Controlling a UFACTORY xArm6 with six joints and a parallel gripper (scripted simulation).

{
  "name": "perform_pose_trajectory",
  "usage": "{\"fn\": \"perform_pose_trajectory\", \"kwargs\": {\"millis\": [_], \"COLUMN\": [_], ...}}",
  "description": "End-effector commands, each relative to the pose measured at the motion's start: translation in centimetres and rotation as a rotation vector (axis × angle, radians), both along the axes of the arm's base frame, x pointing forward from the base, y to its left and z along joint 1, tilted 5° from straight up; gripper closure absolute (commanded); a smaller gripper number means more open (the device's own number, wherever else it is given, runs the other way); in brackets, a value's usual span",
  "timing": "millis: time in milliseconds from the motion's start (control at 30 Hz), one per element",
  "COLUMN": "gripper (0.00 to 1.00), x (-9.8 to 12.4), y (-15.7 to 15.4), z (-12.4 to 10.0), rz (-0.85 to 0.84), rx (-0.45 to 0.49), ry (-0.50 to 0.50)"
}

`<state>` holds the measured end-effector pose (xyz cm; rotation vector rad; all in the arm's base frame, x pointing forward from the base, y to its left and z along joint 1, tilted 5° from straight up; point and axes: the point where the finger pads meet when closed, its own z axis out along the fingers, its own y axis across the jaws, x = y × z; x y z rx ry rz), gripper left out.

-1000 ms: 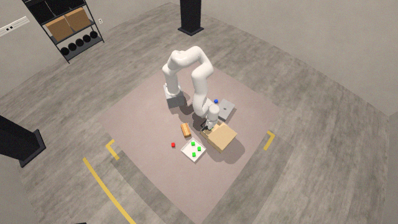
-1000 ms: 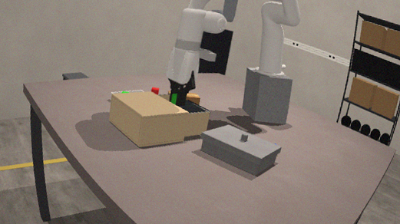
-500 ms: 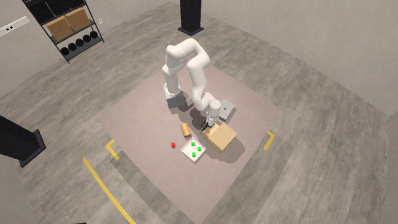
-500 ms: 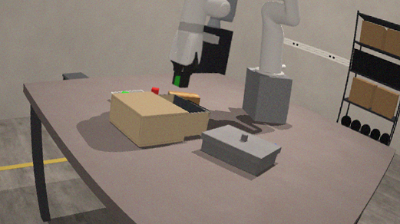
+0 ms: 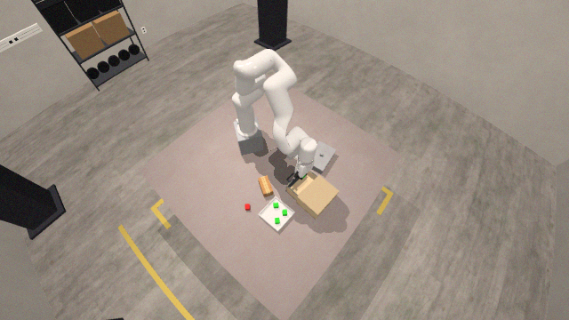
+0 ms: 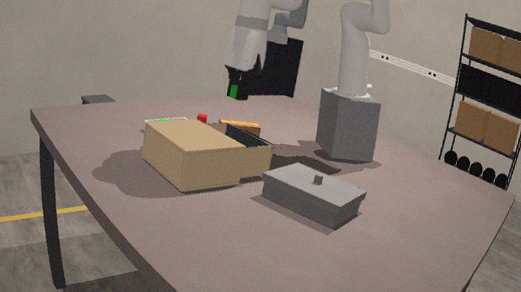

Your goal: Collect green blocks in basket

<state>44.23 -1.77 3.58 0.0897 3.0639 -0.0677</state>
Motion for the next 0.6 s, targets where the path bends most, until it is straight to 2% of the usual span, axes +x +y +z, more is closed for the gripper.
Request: {"fn": "perform_pose_trajectory", "kwargs": {"millis": [0, 200, 233, 300, 367, 567], "gripper": [1.0, 1.0, 1.0, 1.0, 1.0, 1.0], "x": [0.1, 0.2, 0.5, 0.8, 0.2, -1.2], "y": [0.0, -0.8, -2.4, -7.7, -9.1, -16.0], "z": [0.5, 0.5, 0.6, 0.8, 0.8, 1.1], "rz": [0.0, -0.025, -0.073, -0.244, -0.344, -0.631], "rx": [0.0, 0.002, 0.005, 0.018, 0.026, 0.049], "ry": [-0.004, -0.004, -0.006, -0.012, -0.017, -0.033]}}
